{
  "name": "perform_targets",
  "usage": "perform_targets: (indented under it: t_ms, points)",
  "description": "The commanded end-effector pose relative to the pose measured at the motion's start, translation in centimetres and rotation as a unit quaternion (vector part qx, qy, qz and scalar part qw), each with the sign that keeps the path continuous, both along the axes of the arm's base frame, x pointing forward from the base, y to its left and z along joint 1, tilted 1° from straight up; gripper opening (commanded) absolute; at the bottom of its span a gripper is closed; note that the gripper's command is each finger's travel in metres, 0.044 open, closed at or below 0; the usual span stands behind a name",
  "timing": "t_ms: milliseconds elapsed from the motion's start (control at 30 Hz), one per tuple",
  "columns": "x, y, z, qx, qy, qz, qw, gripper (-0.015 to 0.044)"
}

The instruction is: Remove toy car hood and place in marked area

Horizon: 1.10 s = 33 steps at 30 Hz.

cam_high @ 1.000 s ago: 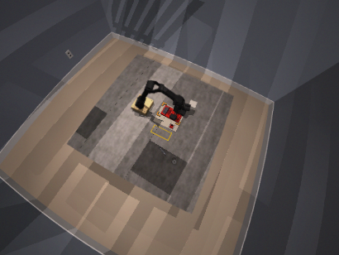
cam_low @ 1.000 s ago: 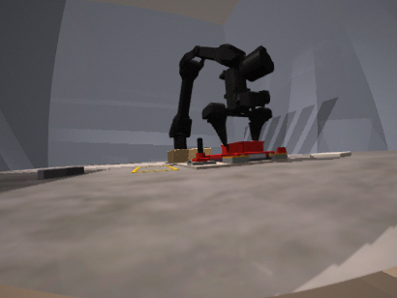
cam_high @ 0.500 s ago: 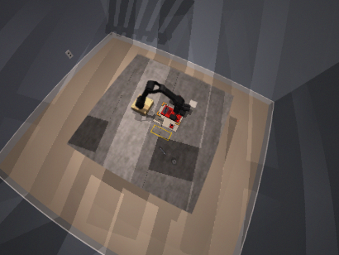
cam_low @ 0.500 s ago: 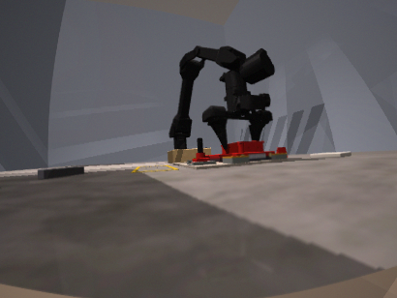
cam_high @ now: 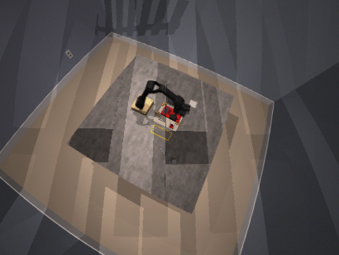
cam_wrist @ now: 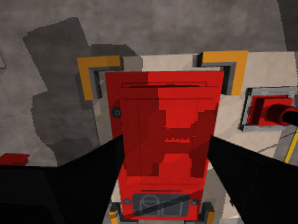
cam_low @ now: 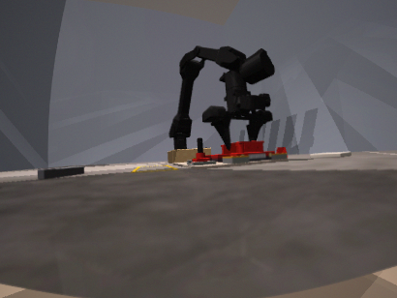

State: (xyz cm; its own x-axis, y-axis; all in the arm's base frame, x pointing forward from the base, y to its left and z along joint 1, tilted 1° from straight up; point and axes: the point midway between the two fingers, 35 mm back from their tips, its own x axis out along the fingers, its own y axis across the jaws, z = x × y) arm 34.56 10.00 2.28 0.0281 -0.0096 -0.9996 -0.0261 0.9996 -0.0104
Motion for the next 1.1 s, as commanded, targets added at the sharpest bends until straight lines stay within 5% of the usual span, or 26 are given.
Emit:
perform_targets:
  t_ms: [0, 267, 1067]
  points:
    - [0.0, 0.0, 0.1, -0.001, 0.0, 0.0, 1.0, 0.0196]
    - [0.0, 0.0, 0.6, -0.001, 0.0, 0.0, 1.0, 0.0]
    - [0.0, 0.0, 2.2, 0.0, 0.0, 0.0, 1.0, 0.0]
